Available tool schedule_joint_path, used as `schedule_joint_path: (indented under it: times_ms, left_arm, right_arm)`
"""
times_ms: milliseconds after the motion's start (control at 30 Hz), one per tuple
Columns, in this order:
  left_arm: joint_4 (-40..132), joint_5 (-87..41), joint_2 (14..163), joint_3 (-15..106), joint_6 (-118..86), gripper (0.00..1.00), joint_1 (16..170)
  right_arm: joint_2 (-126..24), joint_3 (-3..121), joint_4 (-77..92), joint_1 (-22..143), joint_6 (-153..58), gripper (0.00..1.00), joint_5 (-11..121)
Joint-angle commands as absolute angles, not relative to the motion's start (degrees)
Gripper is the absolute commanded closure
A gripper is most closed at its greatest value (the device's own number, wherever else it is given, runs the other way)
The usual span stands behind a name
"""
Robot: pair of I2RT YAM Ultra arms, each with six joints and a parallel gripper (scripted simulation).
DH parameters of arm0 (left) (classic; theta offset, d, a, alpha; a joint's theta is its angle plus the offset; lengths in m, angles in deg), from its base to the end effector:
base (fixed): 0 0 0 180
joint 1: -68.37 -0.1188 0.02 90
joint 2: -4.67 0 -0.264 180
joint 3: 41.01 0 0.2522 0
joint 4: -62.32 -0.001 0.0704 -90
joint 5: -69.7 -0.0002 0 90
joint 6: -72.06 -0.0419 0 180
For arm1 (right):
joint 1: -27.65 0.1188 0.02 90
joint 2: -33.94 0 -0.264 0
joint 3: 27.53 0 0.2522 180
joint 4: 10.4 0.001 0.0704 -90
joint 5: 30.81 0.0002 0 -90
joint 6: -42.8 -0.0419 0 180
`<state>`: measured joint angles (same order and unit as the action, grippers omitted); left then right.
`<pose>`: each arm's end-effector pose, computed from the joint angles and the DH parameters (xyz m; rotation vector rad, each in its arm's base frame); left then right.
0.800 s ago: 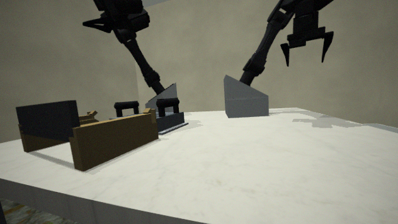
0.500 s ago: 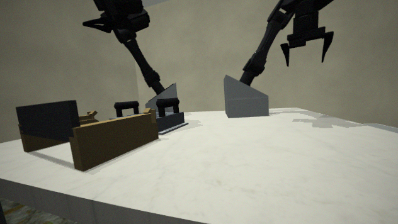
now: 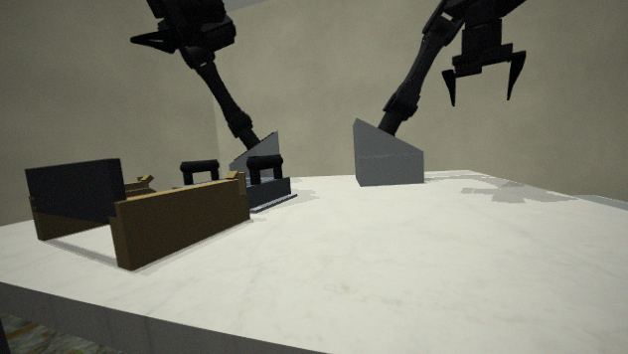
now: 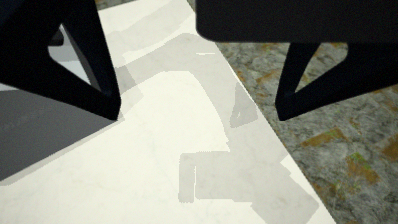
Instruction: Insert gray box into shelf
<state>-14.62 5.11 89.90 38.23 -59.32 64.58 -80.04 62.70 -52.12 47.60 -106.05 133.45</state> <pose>0.2602 0.0363 0.2481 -0.9282 -2.8573 -0.6966 0.4232 0.1118 0.2835 1.3608 0.6169 0.2981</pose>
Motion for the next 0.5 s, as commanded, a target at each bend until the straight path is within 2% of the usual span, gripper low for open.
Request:
schedule_joint_path:
  times_ms: [0,300,333,467]
  left_arm:
    - [-11.92,5.41,90.75,38.25,-57.30,0.00,67.03]
    - [-8.27,6.36,93.02,36.48,-53.86,0.00,70.27]
    - [-8.26,6.42,92.30,39.54,-53.69,0.00,70.63]
    - [-5.82,6.87,94.66,39.84,-51.47,0.00,72.90]
  right_arm:
    - [-78.07,61.47,-49.50,47.18,-104.41,0.00,131.93]
    - [-76.76,59.49,-45.43,46.89,-103.02,0.00,130.13]
    - [-76.48,62.93,-44.49,47.74,-103.82,0.00,129.86]
    - [-75.66,62.92,-42.10,46.01,-102.09,0.00,128.79]
